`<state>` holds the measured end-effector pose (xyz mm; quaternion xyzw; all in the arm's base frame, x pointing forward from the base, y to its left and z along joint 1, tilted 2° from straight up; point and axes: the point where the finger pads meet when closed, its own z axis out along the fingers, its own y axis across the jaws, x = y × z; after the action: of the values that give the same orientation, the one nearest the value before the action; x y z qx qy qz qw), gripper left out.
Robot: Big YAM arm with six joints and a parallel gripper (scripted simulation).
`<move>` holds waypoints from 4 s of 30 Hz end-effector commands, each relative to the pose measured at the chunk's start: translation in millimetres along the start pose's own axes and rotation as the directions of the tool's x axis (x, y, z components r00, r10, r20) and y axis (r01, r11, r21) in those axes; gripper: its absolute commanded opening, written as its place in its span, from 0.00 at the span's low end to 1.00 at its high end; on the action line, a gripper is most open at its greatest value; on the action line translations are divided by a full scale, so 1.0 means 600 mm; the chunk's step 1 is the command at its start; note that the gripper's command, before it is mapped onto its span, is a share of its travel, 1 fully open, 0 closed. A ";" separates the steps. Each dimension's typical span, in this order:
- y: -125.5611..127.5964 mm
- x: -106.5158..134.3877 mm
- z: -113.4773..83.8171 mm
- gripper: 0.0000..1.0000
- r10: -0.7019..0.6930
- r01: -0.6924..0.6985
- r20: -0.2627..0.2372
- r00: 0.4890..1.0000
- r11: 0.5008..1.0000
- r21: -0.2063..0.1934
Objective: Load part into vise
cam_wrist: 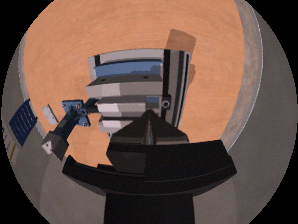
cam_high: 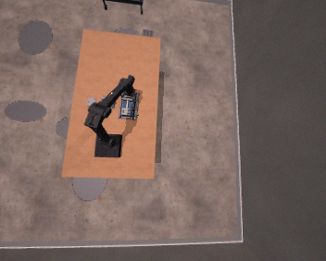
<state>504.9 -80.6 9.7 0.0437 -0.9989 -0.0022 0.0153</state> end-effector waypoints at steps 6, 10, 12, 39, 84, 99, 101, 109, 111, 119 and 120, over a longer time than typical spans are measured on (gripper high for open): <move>0.016 -0.018 -0.027 0.00 -0.010 0.009 0.043 0.999 1.000 0.007; 0.016 -0.018 -0.027 0.00 -0.010 0.009 0.043 0.999 1.000 0.007; 0.016 -0.018 -0.027 0.00 -0.010 0.009 0.043 0.999 1.000 0.007; -0.058 -0.032 -0.023 0.00 -0.007 0.007 0.037 0.999 1.000 0.009; -0.052 -0.035 -0.147 0.00 -0.018 0.016 0.073 0.997 1.000 0.021; -0.048 -0.022 -0.135 0.00 -0.017 0.017 0.044 0.999 1.000 0.012; -0.048 -0.022 -0.135 0.00 -0.017 0.017 0.044 0.999 1.000 0.012; -0.048 -0.022 -0.135 0.00 -0.017 0.017 0.044 0.999 1.000 0.012; -0.048 -0.022 -0.135 0.00 -0.017 0.017 0.044 0.999 1.000 0.012; -0.048 -0.022 -0.135 0.00 -0.017 0.017 0.044 0.999 1.000 0.012; -0.048 -0.022 -0.135 0.00 -0.017 0.017 0.044 0.999 1.000 0.012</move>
<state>510.3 -107.2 71.5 0.0462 -0.9988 -0.0028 0.0143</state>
